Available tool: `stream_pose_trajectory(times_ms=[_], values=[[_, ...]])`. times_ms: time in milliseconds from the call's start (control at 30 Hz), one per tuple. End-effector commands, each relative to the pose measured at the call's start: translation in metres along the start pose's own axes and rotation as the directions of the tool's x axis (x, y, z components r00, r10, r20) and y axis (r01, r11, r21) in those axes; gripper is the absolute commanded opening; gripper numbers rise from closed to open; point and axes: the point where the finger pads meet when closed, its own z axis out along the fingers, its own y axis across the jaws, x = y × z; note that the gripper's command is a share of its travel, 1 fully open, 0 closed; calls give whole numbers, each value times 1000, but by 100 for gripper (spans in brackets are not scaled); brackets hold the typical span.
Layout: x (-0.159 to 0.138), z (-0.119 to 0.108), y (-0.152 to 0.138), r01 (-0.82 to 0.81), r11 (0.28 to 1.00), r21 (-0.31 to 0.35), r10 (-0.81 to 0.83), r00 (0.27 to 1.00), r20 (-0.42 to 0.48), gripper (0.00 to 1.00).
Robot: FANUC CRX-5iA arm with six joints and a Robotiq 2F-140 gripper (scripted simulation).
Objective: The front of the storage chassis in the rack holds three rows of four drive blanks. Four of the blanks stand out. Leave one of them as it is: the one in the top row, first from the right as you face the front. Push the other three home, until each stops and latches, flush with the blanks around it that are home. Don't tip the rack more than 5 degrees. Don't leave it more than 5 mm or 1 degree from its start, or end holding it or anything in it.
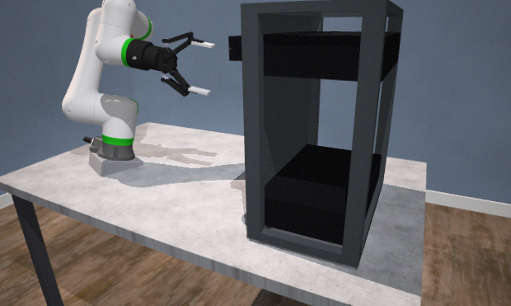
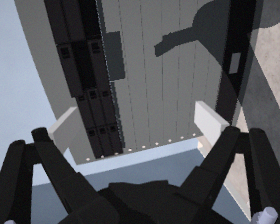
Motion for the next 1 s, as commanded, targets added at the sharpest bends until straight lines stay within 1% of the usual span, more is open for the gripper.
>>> stream_pose_trajectory(times_ms=[0,300,367,700,967], values=[[13,-8,-16,15,999,48,-13,999,-45,100],[35,-24,-43,48,991,124,-32,992,-123,100],[35,-24,-43,48,991,124,-32,992,-123,100],[49,-37,-60,73,982,171,-43,983,-177,100],[53,-41,-66,82,979,185,-46,980,-193,100]])
